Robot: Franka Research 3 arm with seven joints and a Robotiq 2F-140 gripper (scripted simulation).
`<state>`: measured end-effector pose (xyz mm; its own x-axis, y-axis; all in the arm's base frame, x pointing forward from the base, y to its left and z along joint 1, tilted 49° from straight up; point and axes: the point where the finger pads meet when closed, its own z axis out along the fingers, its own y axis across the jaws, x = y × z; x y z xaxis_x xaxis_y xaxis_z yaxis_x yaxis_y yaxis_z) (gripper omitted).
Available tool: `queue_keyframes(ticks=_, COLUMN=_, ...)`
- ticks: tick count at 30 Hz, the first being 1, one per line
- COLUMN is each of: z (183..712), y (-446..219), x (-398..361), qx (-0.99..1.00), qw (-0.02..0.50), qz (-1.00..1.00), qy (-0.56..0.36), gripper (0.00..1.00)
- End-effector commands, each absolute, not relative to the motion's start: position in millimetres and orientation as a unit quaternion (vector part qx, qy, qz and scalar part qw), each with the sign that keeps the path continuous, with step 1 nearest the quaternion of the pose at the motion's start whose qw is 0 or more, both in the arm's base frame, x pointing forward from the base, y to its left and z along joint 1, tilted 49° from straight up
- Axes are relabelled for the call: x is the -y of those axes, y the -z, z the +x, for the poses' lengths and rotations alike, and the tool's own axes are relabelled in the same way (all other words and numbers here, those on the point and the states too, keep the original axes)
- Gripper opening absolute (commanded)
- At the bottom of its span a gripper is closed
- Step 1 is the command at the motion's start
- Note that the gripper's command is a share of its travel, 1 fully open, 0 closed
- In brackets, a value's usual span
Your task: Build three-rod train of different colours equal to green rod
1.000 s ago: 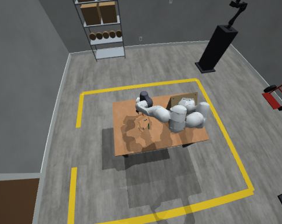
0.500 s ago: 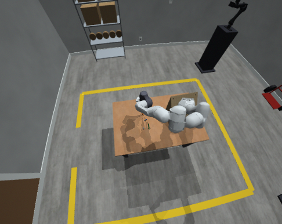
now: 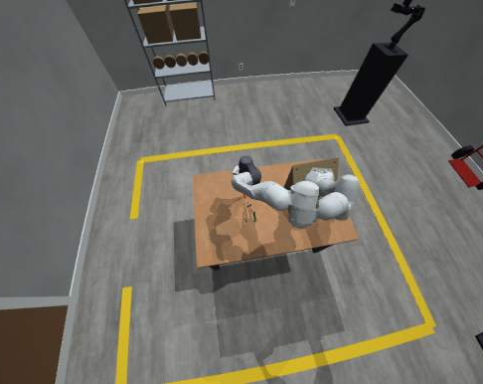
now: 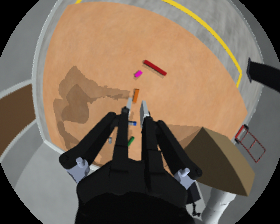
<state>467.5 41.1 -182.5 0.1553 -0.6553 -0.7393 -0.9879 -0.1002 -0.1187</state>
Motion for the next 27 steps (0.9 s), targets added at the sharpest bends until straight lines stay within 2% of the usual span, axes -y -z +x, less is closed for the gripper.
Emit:
queue_keyframes(ticks=1, z=467.0, y=183.1, x=-41.0, qx=-0.598, qw=0.311, qz=-0.688, qy=-0.269, gripper=0.15)
queue_keyframes(ticks=27, z=467.4, y=190.5, x=-49.3, qx=-0.601, qw=0.311, qz=-0.685, qy=-0.271, gripper=0.15)
